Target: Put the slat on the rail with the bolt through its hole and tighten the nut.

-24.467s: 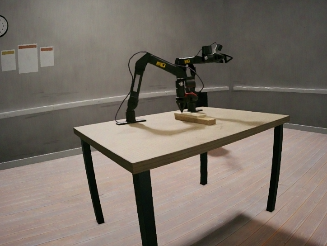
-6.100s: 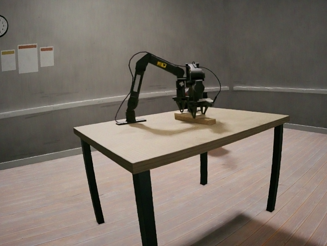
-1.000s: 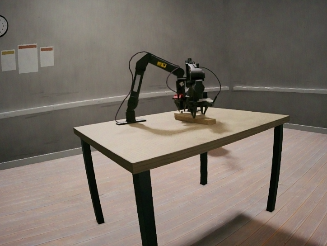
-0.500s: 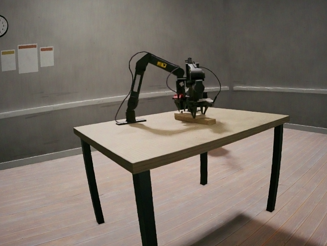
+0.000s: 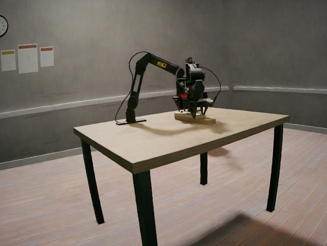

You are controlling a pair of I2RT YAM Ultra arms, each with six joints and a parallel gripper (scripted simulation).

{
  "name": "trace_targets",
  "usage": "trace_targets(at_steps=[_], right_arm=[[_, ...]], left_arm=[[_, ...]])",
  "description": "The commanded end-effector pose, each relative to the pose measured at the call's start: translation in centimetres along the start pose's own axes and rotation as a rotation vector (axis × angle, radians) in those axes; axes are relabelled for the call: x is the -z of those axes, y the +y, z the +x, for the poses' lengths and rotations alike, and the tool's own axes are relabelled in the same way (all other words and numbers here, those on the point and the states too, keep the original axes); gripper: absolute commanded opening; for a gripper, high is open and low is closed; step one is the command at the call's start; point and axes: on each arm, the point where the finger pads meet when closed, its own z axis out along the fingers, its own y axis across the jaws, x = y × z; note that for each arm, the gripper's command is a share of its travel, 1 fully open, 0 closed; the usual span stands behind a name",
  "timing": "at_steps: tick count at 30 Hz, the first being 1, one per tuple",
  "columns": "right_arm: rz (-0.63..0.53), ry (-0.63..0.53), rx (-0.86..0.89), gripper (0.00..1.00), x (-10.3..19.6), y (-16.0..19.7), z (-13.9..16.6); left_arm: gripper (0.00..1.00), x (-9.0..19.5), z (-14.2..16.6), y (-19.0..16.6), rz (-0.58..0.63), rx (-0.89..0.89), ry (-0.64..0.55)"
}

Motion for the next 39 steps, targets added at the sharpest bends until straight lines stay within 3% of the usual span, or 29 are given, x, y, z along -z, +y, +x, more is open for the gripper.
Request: trace_targets(at_steps=[1, 9, 11, 12, 26, 28, 29, 39], right_arm=[[-0.01, -0.005, 0.279, 0.34, 0.52, 0.17, -0.09], [-0.009, -0.008, 0.644, 0.34, 0.59, 0.16, -0.1], [-0.009, -0.008, 0.644, 0.34, 0.59, 0.16, -0.1], [-0.009, -0.008, 0.761, 0.34, 0.6, 0.16, -0.1], [-0.004, -0.014, 1.395, 0.34, 0.73, 0.15, -0.14], [-0.004, -0.014, 1.395, 0.34, 0.73, 0.15, -0.14], [-0.003, -0.014, 1.511, 0.34, 0.74, 0.15, -0.14], [0.004, -0.017, 1.962, 0.34, 0.84, 0.13, -0.16]], left_arm=[[0.72, 0.57, -0.16, -0.1, 0.008, 0.0, -0.013], [0.72, 0.57, -0.16, -0.1, 0.008, 0.0, -0.013], [0.72, 0.57, -0.16, -0.1, 0.008, 0.0, -0.013], [0.72, 0.57, -0.16, -0.1, 0.008, 0.0, -0.013], [0.72, 0.57, -0.16, -0.1, 0.008, 0.0, -0.013], [0.72, 0.57, -0.16, -0.1, 0.008, 0.0, -0.013], [0.72, 0.57, -0.16, -0.1, 0.008, 0.0, -0.013], [0.72, 0.57, -0.16, -0.1, 0.008, 0.0, -0.013]])
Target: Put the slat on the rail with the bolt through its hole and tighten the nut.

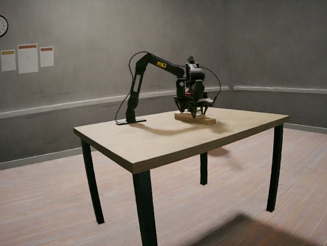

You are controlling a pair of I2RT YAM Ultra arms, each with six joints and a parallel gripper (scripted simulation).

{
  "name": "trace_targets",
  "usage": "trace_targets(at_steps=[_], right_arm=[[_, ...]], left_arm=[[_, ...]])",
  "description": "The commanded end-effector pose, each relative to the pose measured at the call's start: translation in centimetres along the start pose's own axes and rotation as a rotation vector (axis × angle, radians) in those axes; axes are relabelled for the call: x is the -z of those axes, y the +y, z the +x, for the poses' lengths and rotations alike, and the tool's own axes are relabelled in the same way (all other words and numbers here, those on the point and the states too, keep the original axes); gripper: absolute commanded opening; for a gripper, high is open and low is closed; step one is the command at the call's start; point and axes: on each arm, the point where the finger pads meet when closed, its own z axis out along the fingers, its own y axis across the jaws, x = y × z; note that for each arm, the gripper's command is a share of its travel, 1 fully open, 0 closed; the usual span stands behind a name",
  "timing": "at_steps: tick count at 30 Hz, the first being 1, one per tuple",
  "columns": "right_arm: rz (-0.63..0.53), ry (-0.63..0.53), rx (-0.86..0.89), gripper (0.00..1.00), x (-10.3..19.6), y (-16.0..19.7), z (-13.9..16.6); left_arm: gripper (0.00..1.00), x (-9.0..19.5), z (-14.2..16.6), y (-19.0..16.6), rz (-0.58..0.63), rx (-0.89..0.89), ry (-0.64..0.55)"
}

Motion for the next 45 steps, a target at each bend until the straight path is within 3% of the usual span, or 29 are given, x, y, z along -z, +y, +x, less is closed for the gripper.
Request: trace_targets(at_steps=[1, 4, 6, 7, 15, 45], right_arm=[[0.002, -0.013, 0.279, 0.34, 0.85, 0.03, -0.19], [0.004, -0.012, 0.415, 0.34, 0.88, 0.02, -0.18], [0.004, -0.012, 0.415, 0.34, 0.88, 0.02, -0.18], [0.005, -0.012, 0.531, 0.34, 0.89, 0.02, -0.18], [0.005, -0.013, 0.889, 0.34, 0.93, 0.01, -0.17], [0.005, -0.013, 0.9, 0.34, 0.93, 0.01, -0.17]], left_arm=[[0.72, 0.57, -0.16, -0.1, 0.008, 0.0, -0.013], [0.72, 0.57, -0.16, -0.1, 0.008, 0.0, -0.013], [0.72, 0.57, -0.16, -0.1, 0.008, 0.0, -0.013], [0.72, 0.57, -0.16, -0.1, 0.008, 0.0, -0.013], [0.72, 0.57, -0.16, -0.1, 0.008, 0.0, -0.013], [0.72, 0.57, -0.16, -0.1, 0.008, 0.0, -0.013]])
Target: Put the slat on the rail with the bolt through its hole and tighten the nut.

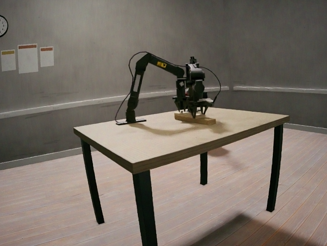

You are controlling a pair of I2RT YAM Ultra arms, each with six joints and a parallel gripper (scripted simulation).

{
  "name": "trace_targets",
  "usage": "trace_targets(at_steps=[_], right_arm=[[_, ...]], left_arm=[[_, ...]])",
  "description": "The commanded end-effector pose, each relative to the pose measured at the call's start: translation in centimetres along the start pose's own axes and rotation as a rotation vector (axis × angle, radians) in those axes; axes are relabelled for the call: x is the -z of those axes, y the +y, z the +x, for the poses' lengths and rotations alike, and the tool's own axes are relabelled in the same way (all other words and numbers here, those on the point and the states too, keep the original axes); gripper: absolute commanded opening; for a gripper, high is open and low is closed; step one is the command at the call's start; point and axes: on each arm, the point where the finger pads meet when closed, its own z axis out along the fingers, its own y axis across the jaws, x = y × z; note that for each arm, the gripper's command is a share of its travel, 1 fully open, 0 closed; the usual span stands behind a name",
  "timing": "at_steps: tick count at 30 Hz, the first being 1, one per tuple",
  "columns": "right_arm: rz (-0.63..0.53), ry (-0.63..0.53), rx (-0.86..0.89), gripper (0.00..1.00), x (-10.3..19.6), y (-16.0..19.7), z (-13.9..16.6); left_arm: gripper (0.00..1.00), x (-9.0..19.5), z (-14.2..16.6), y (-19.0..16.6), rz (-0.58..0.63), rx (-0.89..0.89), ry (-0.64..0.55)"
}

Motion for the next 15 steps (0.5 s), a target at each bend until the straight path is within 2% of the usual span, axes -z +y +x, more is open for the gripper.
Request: trace_targets(at_steps=[1, 2, 9, 15], right_arm=[[0.007, -0.017, 0.007, 0.34, 0.95, -0.08, -0.23], [0.008, -0.014, 0.005, 0.23, 0.79, -0.11, -0.19], [0.011, -0.004, 0.0, 0.13, 0.31, -0.18, -0.06], [0.011, -0.004, 0.0, 0.12, 0.31, -0.18, -0.06]], left_arm=[[0.72, 0.57, -0.16, -0.1, 0.008, 0.0, -0.013], [0.72, 0.57, -0.16, -0.1, 0.008, 0.0, -0.013], [0.72, 0.57, -0.16, -0.1, 0.008, 0.0, -0.013], [0.72, 0.57, -0.16, -0.1, 0.008, 0.0, -0.013]])
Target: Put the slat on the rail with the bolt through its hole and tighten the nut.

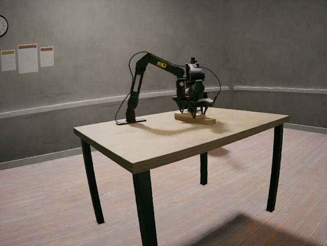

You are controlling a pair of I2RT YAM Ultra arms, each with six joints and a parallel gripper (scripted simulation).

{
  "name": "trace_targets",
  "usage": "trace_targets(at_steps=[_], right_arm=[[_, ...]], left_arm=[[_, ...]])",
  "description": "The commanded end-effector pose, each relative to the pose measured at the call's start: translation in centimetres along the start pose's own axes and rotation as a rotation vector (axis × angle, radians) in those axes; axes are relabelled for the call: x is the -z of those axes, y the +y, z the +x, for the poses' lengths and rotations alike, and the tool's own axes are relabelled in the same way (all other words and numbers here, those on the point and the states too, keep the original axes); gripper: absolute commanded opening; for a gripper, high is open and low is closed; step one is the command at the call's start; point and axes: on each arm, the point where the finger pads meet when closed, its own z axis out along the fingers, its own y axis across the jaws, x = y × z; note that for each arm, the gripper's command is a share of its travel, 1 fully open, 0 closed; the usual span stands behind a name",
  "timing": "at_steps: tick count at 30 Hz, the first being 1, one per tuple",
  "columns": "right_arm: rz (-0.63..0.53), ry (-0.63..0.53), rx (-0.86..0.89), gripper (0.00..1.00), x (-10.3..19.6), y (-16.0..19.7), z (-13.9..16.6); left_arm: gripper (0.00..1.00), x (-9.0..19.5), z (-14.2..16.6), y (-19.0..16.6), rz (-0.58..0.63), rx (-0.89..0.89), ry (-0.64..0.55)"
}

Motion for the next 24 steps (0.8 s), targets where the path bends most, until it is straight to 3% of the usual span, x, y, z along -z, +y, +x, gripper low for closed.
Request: trace_targets(at_steps=[1, 20, 24], right_arm=[[0.011, -0.004, 0.0, 0.12, 0.32, -0.19, -0.06], [0.01, -0.004, 0.0, 0.12, 0.31, -0.17, -0.06], [0.011, -0.005, -0.1, 0.12, 0.31, -0.19, -0.06]], left_arm=[[0.72, 0.57, -0.15, -0.1, 0.008, 0.0, -0.013], [0.72, 0.57, -0.15, -0.1, 0.008, 0.0, -0.013], [0.72, 0.57, -0.15, -0.1, 0.008, 0.0, -0.013]])
